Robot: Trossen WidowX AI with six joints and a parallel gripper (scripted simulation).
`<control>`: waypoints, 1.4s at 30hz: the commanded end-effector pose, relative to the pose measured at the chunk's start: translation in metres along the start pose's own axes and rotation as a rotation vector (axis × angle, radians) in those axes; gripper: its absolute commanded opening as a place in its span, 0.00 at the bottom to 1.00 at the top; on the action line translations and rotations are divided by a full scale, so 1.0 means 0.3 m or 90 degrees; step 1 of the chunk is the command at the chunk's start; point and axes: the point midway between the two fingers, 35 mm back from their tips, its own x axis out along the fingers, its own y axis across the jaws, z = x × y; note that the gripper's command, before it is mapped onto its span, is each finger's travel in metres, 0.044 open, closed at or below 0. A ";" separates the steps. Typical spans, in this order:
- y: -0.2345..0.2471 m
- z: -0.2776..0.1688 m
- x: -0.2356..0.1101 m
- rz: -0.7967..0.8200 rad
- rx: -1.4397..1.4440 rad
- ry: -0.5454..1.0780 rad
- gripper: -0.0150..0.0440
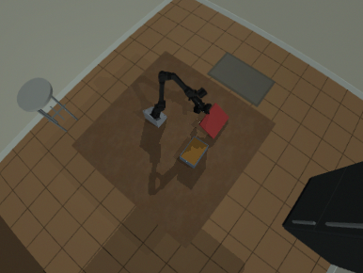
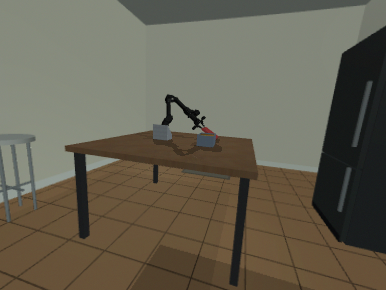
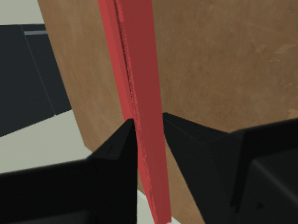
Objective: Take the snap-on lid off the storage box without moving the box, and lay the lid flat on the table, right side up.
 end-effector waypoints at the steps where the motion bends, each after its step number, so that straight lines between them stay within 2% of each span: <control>1: 0.000 0.001 0.006 0.007 0.003 -0.002 0.25; 42: -0.084 0.001 0.077 0.007 0.004 -0.001 0.25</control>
